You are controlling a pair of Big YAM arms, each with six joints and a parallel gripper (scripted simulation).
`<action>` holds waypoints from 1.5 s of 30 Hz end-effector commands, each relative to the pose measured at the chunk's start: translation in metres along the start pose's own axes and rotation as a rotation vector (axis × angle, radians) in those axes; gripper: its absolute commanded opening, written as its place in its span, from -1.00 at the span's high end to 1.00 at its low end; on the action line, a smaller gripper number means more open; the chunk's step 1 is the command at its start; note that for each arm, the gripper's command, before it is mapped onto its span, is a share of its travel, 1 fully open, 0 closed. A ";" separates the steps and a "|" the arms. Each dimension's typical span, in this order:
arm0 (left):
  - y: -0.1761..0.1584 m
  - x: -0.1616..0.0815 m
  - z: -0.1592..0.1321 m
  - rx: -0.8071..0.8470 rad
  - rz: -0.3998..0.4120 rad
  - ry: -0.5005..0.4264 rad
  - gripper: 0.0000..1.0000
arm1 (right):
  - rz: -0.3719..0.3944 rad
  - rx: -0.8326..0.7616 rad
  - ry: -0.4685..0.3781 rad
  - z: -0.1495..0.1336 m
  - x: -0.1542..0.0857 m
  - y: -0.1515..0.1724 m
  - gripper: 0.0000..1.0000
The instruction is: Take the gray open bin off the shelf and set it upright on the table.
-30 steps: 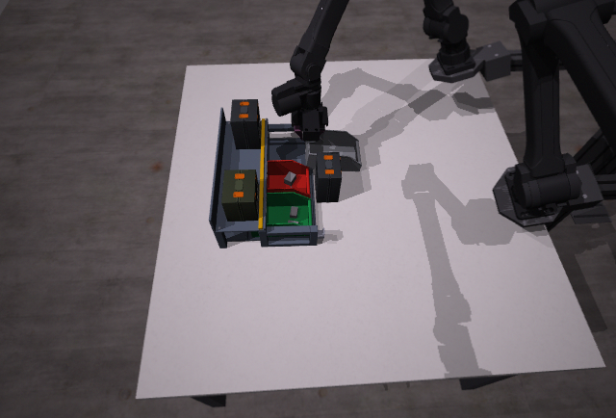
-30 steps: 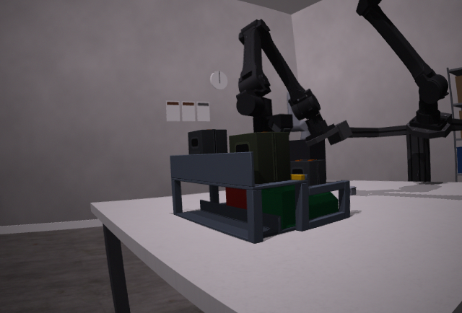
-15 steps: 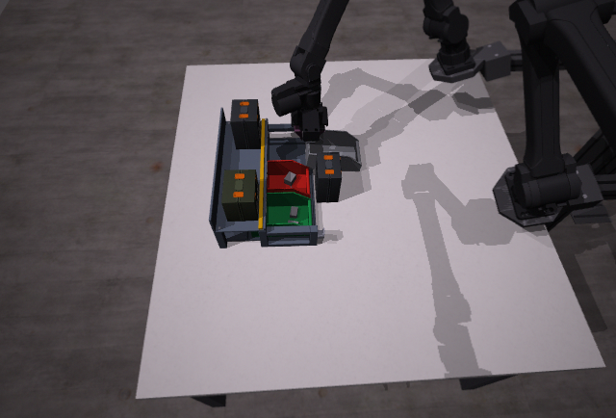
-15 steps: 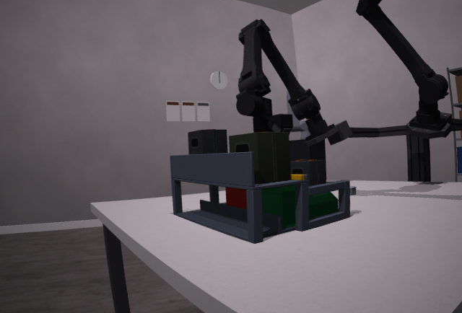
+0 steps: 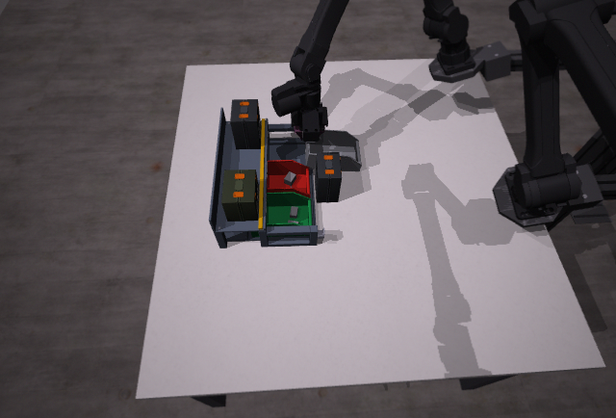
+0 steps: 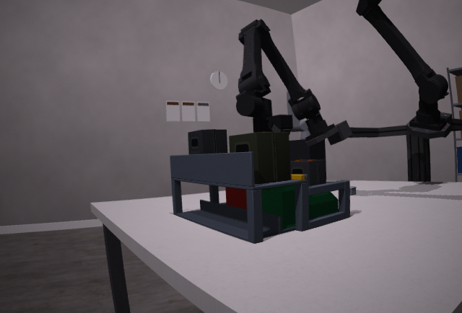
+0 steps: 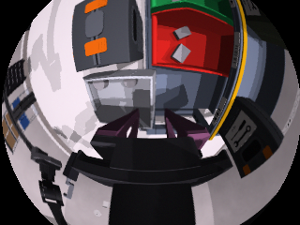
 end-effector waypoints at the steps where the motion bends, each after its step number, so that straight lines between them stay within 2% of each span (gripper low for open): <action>1: 0.002 -0.004 0.011 -0.006 0.006 -0.039 -1.00 | -0.012 0.009 -0.003 -0.001 0.008 -0.011 0.15; 31: 0.002 -0.004 0.011 -0.006 0.006 -0.039 -1.00 | 0.006 0.003 0.002 -0.002 0.033 -0.002 0.15; 45: 0.002 -0.004 0.011 -0.006 0.006 -0.039 -1.00 | 0.007 0.003 0.002 -0.002 0.038 -0.001 0.15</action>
Point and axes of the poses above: on each arm, the point where the finger pads meet when closed, its own x axis out along the fingers, its own y axis across the jaws, z = x × y, the point moved 9 cm from there along -x, back along the fingers, and after that the axes turned 12 degrees about -x, right-handed, at the moved point
